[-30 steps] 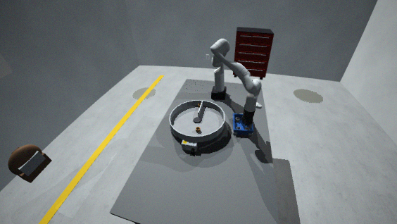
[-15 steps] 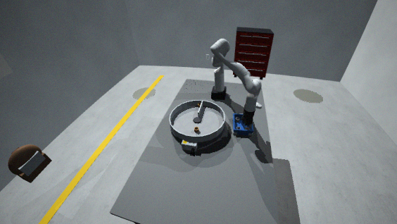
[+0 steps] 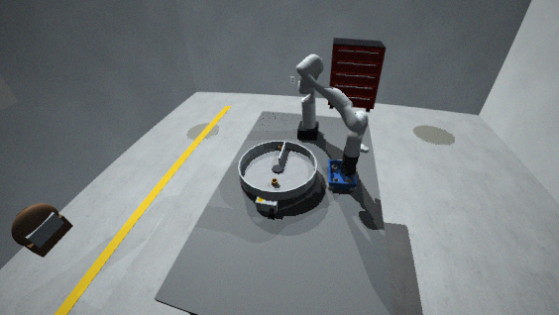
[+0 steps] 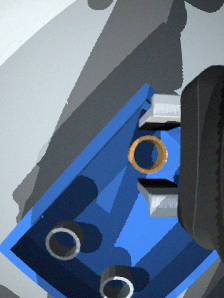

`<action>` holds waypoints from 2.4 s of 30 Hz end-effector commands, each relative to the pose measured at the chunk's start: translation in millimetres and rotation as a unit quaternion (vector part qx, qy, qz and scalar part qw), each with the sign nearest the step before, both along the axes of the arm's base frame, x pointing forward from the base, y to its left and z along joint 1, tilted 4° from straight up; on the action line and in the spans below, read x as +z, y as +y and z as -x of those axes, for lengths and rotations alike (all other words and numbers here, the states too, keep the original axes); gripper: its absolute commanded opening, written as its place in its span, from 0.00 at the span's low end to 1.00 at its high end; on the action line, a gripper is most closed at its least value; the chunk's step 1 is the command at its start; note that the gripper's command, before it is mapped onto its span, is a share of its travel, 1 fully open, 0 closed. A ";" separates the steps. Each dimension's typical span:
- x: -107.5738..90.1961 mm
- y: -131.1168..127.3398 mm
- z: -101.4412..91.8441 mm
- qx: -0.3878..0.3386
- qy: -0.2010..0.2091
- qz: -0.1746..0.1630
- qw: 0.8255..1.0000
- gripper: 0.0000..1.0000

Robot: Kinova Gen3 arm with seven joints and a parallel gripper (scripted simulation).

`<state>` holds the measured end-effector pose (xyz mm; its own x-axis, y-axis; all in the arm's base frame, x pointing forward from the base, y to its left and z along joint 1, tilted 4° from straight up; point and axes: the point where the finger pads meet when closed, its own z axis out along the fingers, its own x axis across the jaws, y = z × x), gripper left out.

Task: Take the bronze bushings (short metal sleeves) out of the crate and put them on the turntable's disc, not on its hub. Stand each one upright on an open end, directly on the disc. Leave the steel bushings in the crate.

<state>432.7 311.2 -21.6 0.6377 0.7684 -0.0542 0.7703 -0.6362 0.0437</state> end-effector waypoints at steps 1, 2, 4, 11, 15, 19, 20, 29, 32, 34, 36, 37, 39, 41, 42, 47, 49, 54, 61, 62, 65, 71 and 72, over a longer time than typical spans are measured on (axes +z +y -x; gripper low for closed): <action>-1.2 0.1 0.1 -0.002 0.000 0.001 1.000 0.76; -1.2 0.1 0.1 -0.002 0.000 0.001 1.000 0.76; -1.2 0.1 0.1 -0.002 0.000 0.001 1.000 0.76; -1.3 -1.0 0.6 -0.002 0.000 0.001 1.000 0.76; -1.3 -0.9 0.5 -0.002 0.000 0.001 1.000 0.76; -1.3 -0.9 0.5 -0.002 0.000 0.001 1.000 0.76; -1.3 -0.9 0.5 -0.002 0.000 0.001 1.000 0.76; -1.3 -0.9 0.5 -0.002 0.000 0.001 1.000 0.76; -1.3 -0.9 0.5 -0.002 0.000 0.001 1.000 0.76; -1.3 -0.9 0.5 -0.002 0.000 0.001 1.000 0.76; -1.3 -0.9 0.5 -0.002 0.000 0.001 1.000 0.76; -1.3 -0.9 0.5 -0.002 0.000 0.001 1.000 0.76; -1.3 -0.9 0.5 -0.002 0.000 0.001 1.000 0.76; -1.3 -0.9 0.5 -0.002 0.000 0.001 1.000 0.76; -1.3 -0.9 0.5 -0.002 0.000 0.001 1.000 0.76; -1.3 -0.9 0.5 -0.002 0.000 0.001 1.000 0.76; -1.3 -0.9 0.5 -0.002 0.000 0.001 1.000 0.76; -4.5 -1.5 0.9 -0.002 0.001 0.001 1.000 0.76; -16.1 -2.6 0.8 -0.002 0.001 0.001 1.000 0.76; -17.5 -2.7 0.7 -0.002 0.000 0.001 1.000 0.76; -18.6 -2.8 0.6 -0.002 0.000 0.001 1.000 0.76; -20.6 -2.8 0.3 -0.002 0.000 0.001 1.000 0.76; -20.6 -2.8 0.3 -0.002 0.000 0.001 1.000 0.76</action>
<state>433.2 307.3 -39.7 0.6379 0.7680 -0.0566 0.7701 -0.6365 0.0424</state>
